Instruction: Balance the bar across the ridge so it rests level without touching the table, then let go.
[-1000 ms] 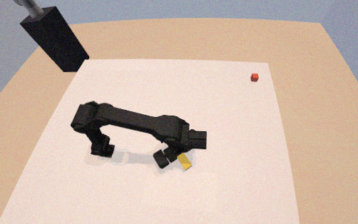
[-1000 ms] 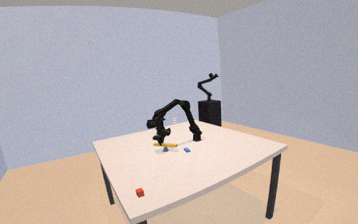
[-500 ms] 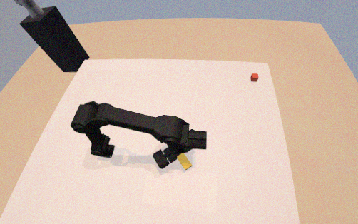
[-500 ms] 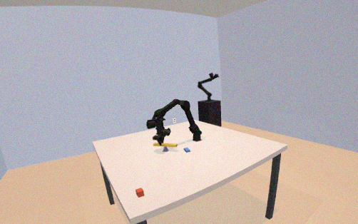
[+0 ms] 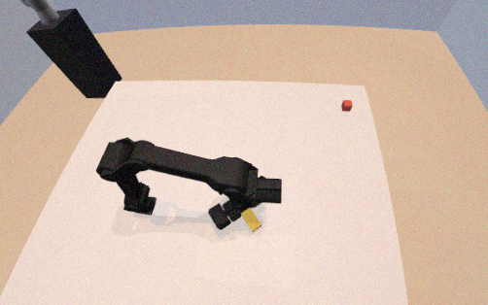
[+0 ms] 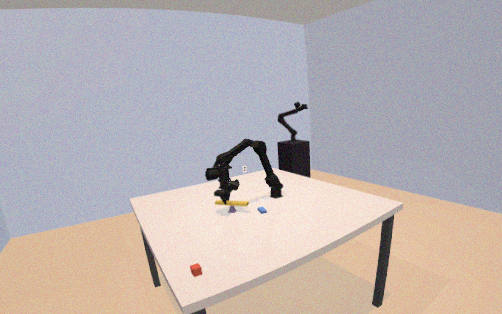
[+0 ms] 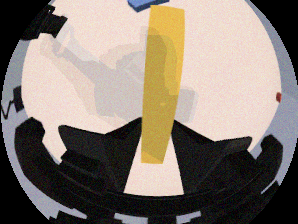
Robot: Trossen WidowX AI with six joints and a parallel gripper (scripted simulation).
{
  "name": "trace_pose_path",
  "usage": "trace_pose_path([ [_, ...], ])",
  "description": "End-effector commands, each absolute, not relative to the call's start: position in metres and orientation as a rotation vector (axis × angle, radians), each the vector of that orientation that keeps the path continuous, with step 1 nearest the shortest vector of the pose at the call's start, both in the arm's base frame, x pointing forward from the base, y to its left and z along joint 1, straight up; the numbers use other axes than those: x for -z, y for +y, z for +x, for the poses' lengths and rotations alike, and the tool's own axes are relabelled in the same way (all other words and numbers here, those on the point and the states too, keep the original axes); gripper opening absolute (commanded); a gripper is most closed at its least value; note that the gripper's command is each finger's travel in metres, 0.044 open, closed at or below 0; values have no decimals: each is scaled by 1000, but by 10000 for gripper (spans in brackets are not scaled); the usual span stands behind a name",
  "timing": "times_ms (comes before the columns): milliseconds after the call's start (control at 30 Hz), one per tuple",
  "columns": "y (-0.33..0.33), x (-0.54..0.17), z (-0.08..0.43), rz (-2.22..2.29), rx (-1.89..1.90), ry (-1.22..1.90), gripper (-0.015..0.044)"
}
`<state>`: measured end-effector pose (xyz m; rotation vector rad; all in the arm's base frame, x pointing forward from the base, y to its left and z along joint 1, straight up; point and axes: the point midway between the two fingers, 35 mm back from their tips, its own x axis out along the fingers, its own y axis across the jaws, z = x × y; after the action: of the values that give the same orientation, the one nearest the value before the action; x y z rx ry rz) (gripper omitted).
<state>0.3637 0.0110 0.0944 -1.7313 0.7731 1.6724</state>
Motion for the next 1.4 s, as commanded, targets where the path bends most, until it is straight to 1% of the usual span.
trace_pose_path([
  [0,11,-94,364,-1731,-1673,773,167],
  [1100,11,-94,364,-1731,-1673,773,173],
  [1133,11,-94,364,-1731,-1673,773,185],
  [1367,11,-94,364,-1731,-1673,773,185],
])
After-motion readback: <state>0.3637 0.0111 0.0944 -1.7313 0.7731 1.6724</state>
